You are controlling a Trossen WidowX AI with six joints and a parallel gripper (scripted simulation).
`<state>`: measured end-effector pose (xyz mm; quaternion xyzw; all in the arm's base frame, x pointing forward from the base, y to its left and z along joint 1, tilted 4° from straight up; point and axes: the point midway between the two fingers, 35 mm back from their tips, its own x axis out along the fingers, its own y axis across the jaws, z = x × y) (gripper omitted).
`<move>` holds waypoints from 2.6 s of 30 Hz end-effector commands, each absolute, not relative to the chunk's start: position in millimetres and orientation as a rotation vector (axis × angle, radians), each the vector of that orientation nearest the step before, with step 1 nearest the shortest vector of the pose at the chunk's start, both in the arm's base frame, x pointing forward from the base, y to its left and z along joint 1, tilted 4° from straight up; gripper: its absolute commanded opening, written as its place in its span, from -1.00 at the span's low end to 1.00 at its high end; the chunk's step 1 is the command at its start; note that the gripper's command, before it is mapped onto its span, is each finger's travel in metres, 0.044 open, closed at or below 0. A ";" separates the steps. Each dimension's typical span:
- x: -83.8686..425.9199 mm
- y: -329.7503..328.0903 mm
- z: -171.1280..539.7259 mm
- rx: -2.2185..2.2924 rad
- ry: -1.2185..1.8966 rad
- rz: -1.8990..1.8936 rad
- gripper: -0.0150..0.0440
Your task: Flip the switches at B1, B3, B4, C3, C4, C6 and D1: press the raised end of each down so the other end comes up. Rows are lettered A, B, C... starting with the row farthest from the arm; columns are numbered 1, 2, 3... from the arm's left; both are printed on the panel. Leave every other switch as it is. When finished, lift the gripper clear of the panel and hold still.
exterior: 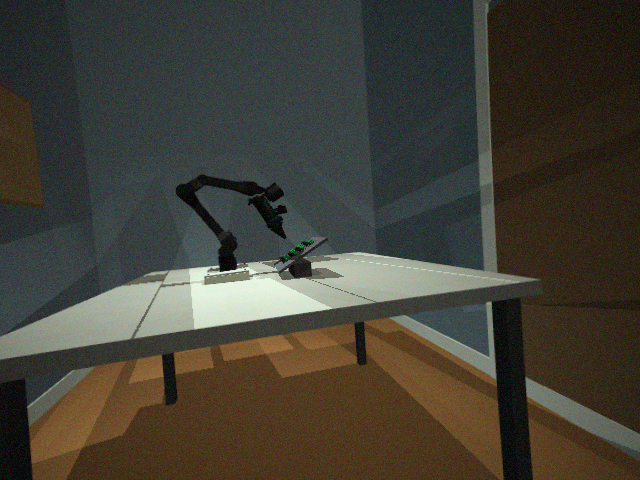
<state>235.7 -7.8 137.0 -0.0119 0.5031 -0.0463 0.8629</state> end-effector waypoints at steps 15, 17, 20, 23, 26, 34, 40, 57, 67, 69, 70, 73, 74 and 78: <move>238.8 -0.4 86.5 -0.025 1.034 -0.098 -0.49; 239.3 -0.5 85.4 -0.025 1.034 -0.098 -0.49; 240.2 -0.7 84.1 -0.025 1.034 -0.098 -0.49; 242.0 -1.0 81.0 -0.025 1.033 -0.098 -0.49; 244.5 -1.4 76.8 -0.025 1.033 -0.098 -0.49; 246.5 -1.8 73.2 -0.025 1.033 -0.098 -0.49; 246.5 -1.8 73.2 -0.025 1.033 -0.098 -0.49; 247.1 -1.9 72.1 -0.025 1.033 -0.098 -0.49; 247.8 -2.0 71.0 -0.025 1.033 -0.098 -0.49; 247.9 -2.1 70.7 -0.025 1.033 -0.098 -0.49; 247.9 -2.1 70.6 -0.025 1.033 -0.098 -0.49; 248.1 -2.1 70.3 -0.025 1.033 -0.098 -0.49; 248.2 -2.1 70.1 -0.025 1.033 -0.098 -0.49; 248.5 -2.2 69.7 -0.025 1.033 -0.098 -0.49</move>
